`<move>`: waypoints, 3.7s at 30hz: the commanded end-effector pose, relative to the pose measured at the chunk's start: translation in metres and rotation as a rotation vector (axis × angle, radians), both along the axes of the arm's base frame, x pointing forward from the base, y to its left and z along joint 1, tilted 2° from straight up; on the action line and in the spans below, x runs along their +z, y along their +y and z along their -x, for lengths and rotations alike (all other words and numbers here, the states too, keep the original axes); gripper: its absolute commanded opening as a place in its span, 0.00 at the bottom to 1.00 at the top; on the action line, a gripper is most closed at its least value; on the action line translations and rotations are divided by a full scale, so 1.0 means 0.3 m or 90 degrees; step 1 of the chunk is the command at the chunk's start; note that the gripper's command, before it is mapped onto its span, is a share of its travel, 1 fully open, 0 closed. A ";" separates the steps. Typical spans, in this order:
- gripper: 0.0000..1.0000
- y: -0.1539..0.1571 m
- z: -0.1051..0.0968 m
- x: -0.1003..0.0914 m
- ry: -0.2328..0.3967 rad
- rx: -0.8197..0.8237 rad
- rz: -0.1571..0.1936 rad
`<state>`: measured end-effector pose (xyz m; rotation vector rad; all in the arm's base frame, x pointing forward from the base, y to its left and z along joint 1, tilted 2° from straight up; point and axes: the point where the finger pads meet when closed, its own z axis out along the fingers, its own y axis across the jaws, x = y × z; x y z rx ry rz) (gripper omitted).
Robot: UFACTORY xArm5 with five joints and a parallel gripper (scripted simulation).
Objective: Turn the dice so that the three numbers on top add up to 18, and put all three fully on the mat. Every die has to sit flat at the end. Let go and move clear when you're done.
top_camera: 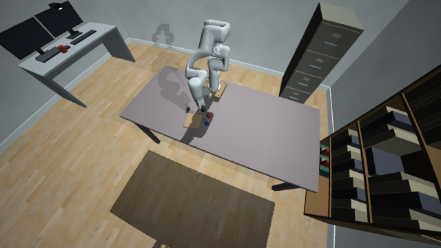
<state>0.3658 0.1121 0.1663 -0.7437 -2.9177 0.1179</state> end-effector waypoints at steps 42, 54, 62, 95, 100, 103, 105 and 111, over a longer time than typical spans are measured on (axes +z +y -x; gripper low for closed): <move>1.00 -0.647 -0.174 -0.167 -0.084 -0.073 -0.024; 1.00 -0.639 -0.176 -0.379 -0.084 -0.073 -0.024; 1.00 -0.634 -0.177 -0.500 -0.084 -0.073 -0.024; 1.00 -0.634 -0.177 -0.502 -0.084 -0.073 -0.024; 1.00 -0.634 -0.177 -0.502 -0.084 -0.073 -0.024; 1.00 -0.634 -0.177 -0.502 -0.084 -0.073 -0.024; 1.00 -0.634 -0.177 -0.502 -0.084 -0.073 -0.024; 1.00 -0.617 -0.174 -0.501 -0.084 -0.073 -0.024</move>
